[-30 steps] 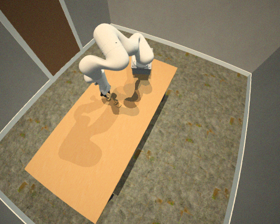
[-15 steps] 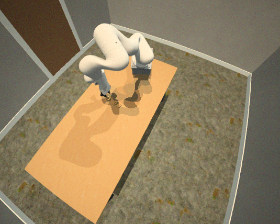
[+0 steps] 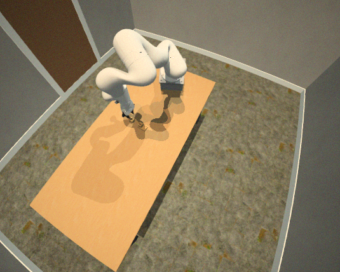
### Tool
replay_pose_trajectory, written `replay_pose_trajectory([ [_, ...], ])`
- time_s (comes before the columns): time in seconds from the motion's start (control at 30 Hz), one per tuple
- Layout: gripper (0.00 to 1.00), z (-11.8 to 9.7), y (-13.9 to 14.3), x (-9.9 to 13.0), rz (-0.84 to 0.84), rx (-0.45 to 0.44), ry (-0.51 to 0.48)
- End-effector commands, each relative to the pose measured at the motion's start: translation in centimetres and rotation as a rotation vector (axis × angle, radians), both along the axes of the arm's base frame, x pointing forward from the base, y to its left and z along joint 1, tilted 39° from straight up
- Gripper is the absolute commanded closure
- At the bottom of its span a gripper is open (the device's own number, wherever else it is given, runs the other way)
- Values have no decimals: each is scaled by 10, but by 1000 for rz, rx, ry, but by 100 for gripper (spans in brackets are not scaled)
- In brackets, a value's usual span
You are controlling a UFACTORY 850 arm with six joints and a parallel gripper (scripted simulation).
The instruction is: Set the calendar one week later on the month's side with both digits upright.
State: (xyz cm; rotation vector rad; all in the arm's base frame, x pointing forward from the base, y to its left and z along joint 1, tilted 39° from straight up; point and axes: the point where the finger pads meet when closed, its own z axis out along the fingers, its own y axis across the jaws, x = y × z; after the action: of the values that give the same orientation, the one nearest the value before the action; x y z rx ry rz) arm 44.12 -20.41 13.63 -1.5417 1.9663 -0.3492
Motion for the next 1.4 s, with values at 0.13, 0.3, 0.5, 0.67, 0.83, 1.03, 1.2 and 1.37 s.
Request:
replay_pose_trajectory([
  [0.13,51,-4,0,4,0,0,-1],
  [0.3,51,-9,1,7,0,0,-1],
  [0.5,51,-13,2,11,0,0,-1],
  [0.67,51,-19,3,16,0,0,-1],
  [0.83,51,-25,5,21,0,0,-1],
  [1.03,51,-30,6,25,0,0,-1],
  [1.2,51,-34,6,28,0,0,-1],
  [1.37,51,-37,7,30,0,0,-1],
])
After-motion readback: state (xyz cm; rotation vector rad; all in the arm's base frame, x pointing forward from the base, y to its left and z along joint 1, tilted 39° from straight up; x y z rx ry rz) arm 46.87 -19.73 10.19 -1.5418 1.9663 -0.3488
